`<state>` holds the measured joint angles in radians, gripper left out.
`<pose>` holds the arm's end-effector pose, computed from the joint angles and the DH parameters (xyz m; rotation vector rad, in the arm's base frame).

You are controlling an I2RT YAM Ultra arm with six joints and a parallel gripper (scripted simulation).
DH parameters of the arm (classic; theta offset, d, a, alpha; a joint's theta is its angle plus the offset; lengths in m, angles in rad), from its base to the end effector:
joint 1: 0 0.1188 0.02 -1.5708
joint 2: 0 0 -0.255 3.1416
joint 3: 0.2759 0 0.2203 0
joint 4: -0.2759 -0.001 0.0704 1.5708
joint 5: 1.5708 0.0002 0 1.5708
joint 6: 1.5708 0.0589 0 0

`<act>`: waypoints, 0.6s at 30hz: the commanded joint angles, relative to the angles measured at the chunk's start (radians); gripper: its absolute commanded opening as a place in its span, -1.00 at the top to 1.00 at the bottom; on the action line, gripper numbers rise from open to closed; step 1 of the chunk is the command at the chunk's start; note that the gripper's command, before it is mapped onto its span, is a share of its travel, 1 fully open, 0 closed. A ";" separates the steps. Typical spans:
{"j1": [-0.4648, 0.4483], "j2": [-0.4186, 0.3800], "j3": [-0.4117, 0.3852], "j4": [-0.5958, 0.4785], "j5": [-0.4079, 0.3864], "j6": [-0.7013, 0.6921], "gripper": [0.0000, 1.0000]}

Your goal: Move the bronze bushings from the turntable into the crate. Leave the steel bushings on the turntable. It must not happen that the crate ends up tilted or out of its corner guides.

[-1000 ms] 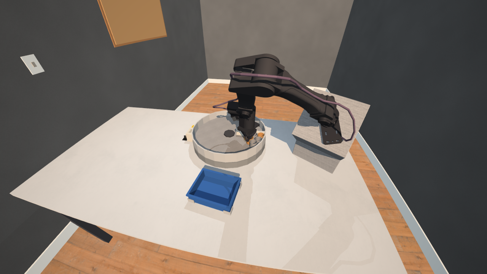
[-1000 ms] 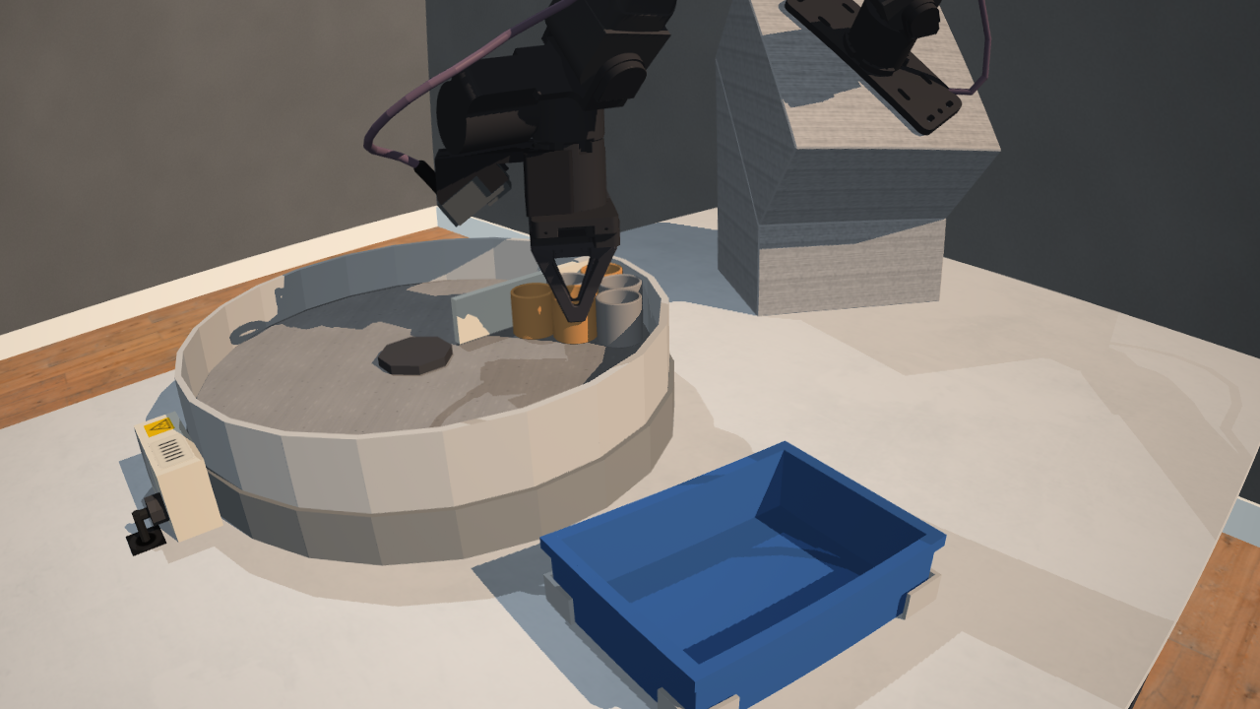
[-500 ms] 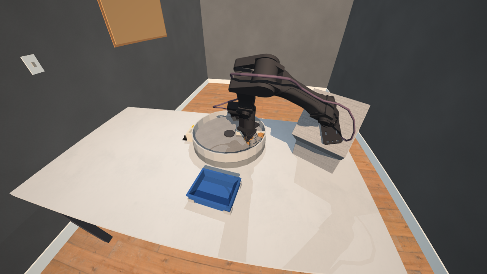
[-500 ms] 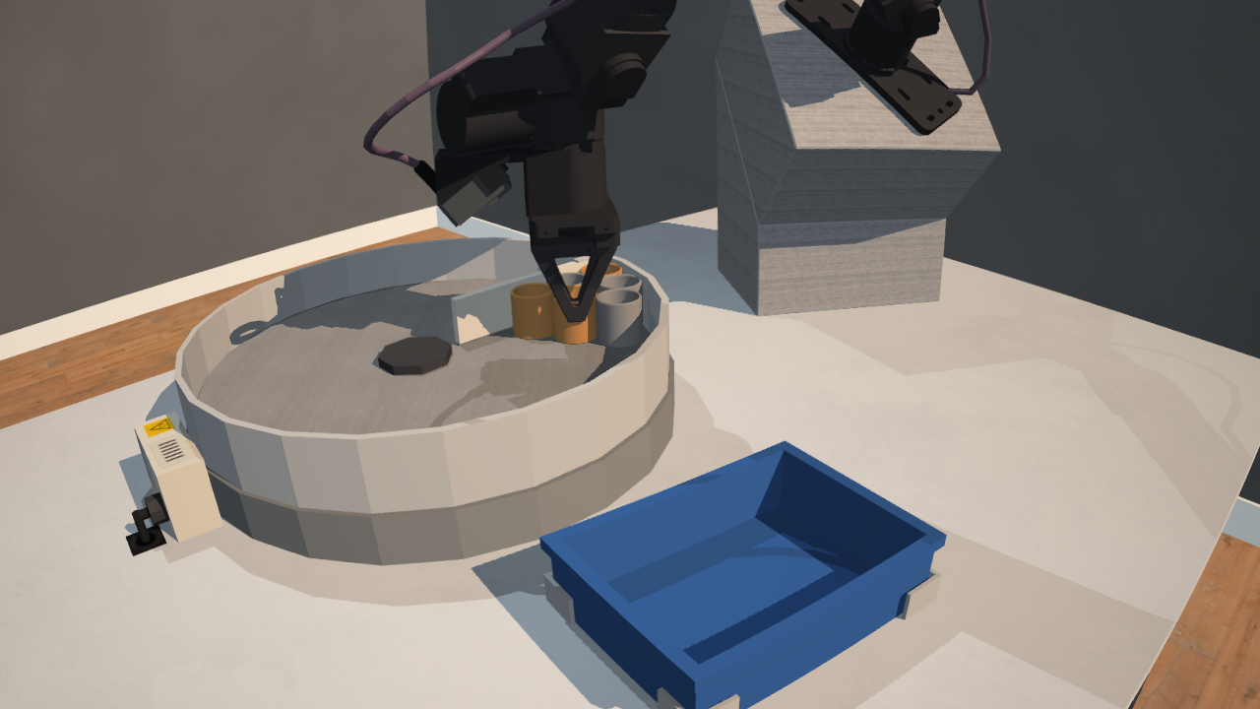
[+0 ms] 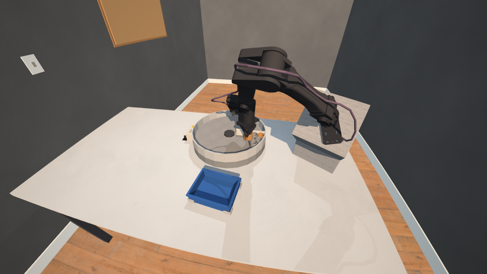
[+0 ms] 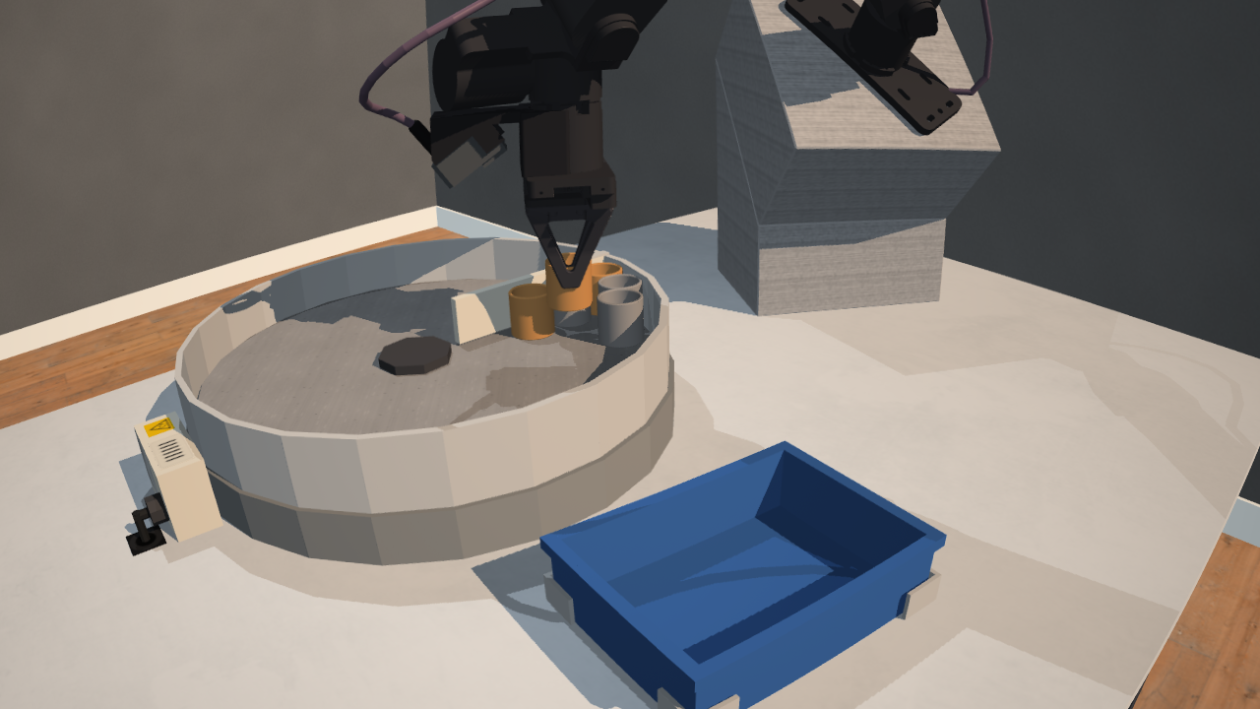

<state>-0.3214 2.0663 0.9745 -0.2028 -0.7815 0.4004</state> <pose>0.3195 -0.0616 0.0747 0.8052 2.5692 1.1212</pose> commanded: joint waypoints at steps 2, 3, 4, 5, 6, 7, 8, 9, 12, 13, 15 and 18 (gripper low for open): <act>-0.070 -0.073 0.021 -0.127 -0.014 -0.078 1.00; -0.079 -0.082 0.024 -0.146 -0.016 -0.090 1.00; -0.087 -0.089 0.026 -0.164 -0.018 -0.101 1.00; -0.094 -0.095 0.030 -0.180 -0.019 -0.110 1.00; -0.099 -0.100 0.032 -0.194 -0.020 -0.119 1.00; -0.104 -0.103 0.035 -0.206 -0.021 -0.126 1.00; -0.104 -0.103 0.035 -0.206 -0.021 -0.126 1.00; -0.104 -0.103 0.035 -0.206 -0.021 -0.126 1.00; -0.111 -0.106 0.044 -0.233 -0.019 -0.143 1.00; -0.112 -0.106 0.045 -0.236 -0.018 -0.145 1.00; -0.112 -0.106 0.047 -0.238 -0.017 -0.146 1.00; -0.112 -0.105 0.048 -0.240 -0.017 -0.147 1.00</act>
<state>-0.4038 1.9907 0.9928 -0.4118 -0.7933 0.2680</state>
